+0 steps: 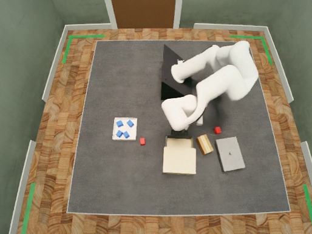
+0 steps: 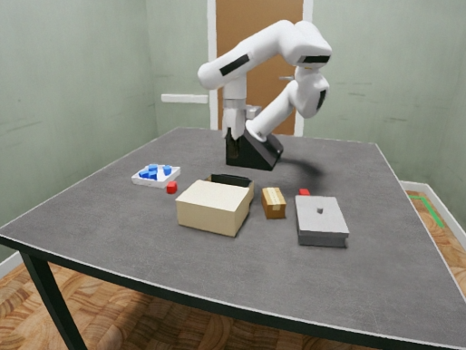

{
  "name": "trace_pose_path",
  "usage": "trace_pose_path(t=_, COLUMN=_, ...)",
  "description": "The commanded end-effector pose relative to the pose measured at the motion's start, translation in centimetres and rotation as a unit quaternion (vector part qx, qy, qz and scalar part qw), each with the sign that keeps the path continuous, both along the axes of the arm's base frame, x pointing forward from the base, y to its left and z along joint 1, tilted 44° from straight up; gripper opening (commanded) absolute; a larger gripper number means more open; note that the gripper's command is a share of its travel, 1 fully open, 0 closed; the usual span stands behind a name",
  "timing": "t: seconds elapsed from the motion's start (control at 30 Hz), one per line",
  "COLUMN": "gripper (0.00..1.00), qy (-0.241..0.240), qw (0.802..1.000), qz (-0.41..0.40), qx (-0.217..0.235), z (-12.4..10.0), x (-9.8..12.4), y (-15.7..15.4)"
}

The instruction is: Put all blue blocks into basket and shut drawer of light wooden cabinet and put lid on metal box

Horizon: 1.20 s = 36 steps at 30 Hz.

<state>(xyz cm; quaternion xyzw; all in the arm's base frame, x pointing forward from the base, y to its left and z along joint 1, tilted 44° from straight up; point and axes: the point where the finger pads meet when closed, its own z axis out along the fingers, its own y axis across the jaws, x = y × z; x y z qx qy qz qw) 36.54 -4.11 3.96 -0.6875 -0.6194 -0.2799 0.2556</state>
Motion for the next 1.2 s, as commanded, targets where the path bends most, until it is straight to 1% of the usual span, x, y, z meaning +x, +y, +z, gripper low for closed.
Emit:
trace_pose_path(t=0.0, gripper=0.24, qy=-0.001, qw=1.0, qz=-0.001, qx=-0.001, z=-0.8, x=0.2, y=0.8)
trace_pose_path(t=0.67, gripper=0.24, qy=-0.001, qw=1.0, qz=-0.001, qx=-0.001, z=-3.7, x=0.6, y=3.7)
trace_pose_path(t=1.17, gripper=0.24, qy=-0.001, qw=1.0, qz=-0.001, qx=-0.001, z=-4.4, x=0.7, y=4.3)
